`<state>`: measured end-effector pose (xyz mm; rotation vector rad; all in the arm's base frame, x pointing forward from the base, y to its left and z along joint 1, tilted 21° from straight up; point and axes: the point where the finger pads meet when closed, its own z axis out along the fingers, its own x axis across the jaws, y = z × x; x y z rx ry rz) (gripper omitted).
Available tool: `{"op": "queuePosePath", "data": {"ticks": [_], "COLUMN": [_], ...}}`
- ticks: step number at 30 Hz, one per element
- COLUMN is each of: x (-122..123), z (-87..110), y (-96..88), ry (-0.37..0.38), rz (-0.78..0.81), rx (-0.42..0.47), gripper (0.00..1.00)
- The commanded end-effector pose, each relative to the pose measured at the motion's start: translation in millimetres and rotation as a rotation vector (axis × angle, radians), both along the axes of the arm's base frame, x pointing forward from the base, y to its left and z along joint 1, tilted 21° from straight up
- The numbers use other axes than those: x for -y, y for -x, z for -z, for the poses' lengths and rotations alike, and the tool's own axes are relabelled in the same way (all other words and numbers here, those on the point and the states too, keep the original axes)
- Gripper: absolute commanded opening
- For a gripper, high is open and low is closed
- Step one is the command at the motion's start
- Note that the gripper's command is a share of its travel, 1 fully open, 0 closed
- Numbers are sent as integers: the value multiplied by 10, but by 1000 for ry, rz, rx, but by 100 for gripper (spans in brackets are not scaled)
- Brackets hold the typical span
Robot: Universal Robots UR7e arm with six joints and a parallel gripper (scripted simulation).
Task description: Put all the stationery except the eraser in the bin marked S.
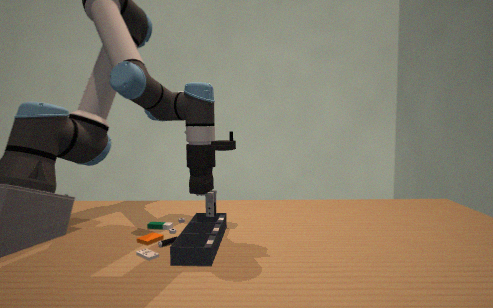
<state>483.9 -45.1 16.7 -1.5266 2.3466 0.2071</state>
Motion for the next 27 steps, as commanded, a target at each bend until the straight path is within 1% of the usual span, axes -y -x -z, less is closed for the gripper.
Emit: {"op": "queuePosePath", "data": {"ticks": [1,7,27], "x": [-28,-65,-65], "z": [100,216,216], "y": [-30,-54,-54], "ry": [1,1,1], "rz": [1,1,1], "rx": [2,2,1], "gripper": [31,31,31]}}
